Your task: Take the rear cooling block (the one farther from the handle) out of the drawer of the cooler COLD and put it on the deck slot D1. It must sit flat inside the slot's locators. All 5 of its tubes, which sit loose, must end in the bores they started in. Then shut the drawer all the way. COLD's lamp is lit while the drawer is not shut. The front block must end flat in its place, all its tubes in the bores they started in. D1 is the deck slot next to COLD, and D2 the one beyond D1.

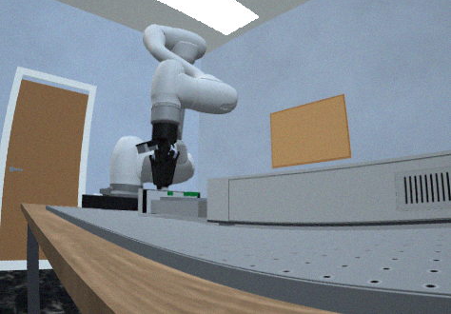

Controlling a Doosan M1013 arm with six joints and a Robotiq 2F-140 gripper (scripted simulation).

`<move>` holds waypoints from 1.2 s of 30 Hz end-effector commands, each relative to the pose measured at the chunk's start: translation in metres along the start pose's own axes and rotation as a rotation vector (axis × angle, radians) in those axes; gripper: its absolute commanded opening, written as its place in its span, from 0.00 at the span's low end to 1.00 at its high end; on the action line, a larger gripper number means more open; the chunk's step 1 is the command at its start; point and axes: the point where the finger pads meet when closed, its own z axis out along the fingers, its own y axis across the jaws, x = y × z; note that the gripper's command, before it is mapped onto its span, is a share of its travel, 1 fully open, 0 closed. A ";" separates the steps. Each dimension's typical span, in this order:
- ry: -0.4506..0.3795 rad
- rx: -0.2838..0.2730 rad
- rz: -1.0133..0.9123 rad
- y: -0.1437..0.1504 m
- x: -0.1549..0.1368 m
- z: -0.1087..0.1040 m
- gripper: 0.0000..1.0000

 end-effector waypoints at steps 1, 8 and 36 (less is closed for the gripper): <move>0.000 0.001 0.000 -0.003 0.000 0.000 0.10; 0.000 0.001 0.000 -0.012 0.000 0.000 0.10; 0.000 0.001 0.000 -0.043 0.000 0.000 0.10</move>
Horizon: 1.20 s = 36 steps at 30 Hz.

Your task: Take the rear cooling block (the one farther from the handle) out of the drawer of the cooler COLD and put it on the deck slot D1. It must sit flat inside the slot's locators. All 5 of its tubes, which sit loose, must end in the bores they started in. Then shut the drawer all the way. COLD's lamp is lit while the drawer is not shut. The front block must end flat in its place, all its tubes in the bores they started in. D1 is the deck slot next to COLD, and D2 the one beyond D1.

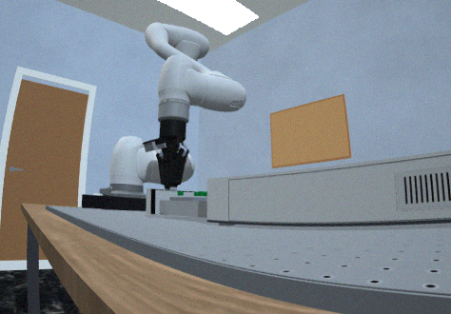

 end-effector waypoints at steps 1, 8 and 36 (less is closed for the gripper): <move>0.000 0.001 0.000 -0.003 0.000 0.000 0.10; 0.000 0.001 0.000 -0.009 0.000 0.000 0.10; 0.000 0.001 0.000 -0.043 0.000 -0.001 0.10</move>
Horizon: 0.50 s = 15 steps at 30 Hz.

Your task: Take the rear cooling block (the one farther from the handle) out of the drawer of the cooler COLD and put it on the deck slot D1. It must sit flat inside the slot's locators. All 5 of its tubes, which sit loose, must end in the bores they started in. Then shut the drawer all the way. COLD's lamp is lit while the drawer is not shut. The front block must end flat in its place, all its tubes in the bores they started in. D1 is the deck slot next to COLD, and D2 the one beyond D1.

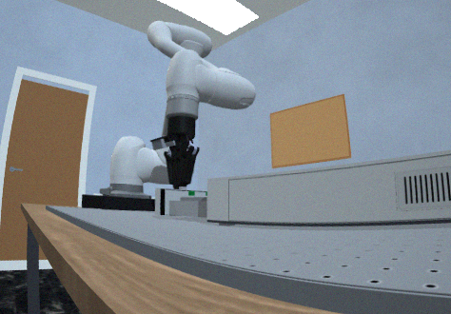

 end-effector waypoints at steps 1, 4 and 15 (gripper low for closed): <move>0.000 0.001 0.000 -0.003 0.000 -0.001 0.10; 0.000 0.001 0.000 -0.007 0.000 -0.001 0.10; 0.000 0.001 0.000 -0.019 0.000 -0.001 0.10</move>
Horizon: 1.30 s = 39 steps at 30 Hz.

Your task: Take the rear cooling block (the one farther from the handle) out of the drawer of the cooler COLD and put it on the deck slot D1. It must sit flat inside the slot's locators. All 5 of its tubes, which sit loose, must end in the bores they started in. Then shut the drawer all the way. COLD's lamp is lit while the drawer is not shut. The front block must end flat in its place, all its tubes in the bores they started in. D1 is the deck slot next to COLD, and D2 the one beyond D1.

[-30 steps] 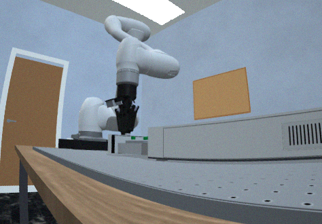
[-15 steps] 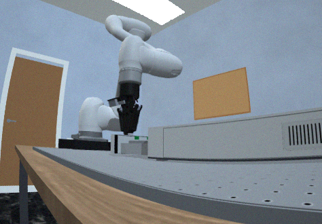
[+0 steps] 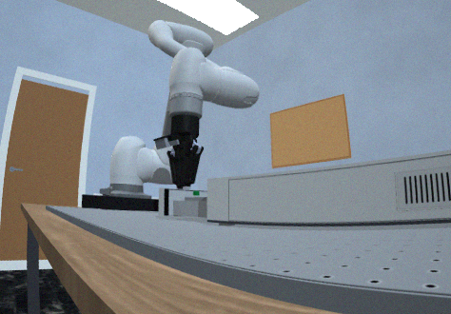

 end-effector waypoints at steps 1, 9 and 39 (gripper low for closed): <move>0.000 0.001 0.000 -0.004 0.000 -0.001 0.10; 0.000 0.001 0.000 -0.012 0.000 -0.001 0.10; 0.000 0.001 0.000 -0.048 0.000 -0.001 0.10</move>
